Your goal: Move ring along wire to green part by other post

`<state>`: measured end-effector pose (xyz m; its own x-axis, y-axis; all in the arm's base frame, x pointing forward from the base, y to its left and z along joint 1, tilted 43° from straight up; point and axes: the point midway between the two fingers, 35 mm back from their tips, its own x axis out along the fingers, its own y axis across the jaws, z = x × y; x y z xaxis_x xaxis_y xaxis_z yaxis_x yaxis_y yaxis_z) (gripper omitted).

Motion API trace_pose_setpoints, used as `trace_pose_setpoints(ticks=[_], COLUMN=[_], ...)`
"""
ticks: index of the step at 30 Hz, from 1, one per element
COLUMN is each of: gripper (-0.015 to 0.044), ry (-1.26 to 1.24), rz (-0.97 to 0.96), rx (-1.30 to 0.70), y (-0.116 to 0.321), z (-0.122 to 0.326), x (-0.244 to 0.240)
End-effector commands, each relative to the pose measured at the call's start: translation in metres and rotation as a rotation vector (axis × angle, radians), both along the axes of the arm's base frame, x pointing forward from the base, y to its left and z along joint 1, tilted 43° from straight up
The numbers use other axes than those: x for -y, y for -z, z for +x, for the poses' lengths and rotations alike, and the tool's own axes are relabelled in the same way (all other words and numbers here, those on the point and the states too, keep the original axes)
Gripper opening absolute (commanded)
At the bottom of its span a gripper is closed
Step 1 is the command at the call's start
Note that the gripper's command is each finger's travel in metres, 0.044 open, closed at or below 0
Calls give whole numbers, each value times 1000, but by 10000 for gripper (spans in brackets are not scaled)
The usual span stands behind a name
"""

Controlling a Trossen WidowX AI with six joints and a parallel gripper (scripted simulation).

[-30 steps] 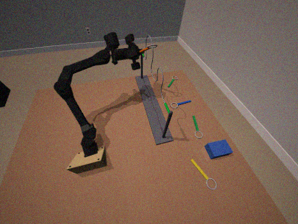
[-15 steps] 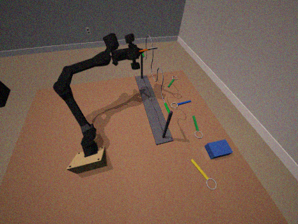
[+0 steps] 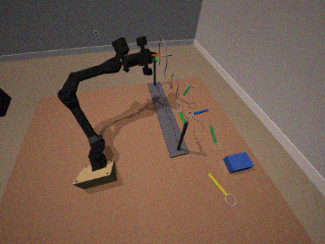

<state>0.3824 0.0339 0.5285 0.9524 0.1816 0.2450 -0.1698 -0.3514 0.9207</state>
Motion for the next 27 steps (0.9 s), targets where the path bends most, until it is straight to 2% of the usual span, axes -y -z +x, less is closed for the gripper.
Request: trace_pose_setpoints(ticks=[1, 27], gripper=[-150, -150], ry=[2, 2], rz=[43, 283], rx=[-1, 52], y=[3, -6], z=[1, 0], x=[1, 5])
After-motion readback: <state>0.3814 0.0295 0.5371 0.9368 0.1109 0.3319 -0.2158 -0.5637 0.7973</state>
